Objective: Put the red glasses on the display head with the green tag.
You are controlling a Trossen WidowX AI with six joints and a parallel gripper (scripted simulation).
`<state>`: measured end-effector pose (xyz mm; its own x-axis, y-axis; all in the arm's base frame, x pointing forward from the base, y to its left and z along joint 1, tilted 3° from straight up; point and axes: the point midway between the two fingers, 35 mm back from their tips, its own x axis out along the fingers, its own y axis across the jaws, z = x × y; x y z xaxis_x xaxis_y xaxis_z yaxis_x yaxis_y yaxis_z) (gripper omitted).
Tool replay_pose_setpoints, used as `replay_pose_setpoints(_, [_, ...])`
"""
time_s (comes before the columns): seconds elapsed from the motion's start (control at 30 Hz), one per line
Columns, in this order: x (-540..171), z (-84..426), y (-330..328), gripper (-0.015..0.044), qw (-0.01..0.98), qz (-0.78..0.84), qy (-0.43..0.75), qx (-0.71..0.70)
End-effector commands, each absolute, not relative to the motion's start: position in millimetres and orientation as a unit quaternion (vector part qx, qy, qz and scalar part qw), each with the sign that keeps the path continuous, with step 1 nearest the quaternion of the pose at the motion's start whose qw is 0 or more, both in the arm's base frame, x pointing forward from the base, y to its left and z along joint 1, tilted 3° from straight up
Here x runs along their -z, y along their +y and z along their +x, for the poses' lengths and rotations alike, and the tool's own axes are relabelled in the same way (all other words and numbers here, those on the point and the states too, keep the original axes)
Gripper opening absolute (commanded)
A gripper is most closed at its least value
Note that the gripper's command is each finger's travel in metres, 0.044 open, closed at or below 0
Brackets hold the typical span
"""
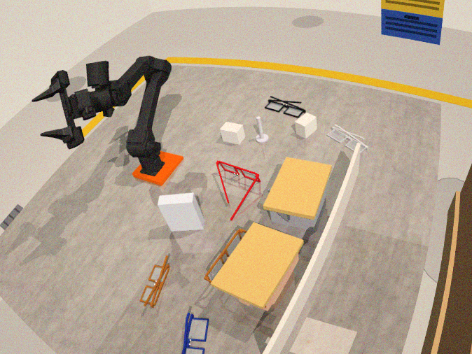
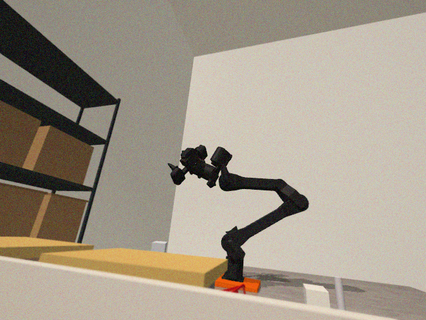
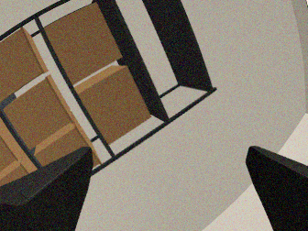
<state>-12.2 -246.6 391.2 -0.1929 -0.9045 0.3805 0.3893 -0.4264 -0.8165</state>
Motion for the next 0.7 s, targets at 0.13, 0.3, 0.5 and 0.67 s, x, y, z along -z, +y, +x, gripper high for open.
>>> replay_pose_setpoints(0.13, [-391, -12, -247, 0.0440, 0.451, -0.447, 0.288, 0.717])
replay_pose_setpoints(0.3, [-388, -4, -253, 0.0387, 0.474, -0.441, 0.286, 0.706])
replay_pose_setpoints(0.5, [-350, 79, -290, 0.0230, 0.654, -0.370, 0.277, 0.599])
replay_pose_setpoints(0.67, [-310, 156, -291, 0.0200, 0.771, -0.288, 0.287, 0.490])
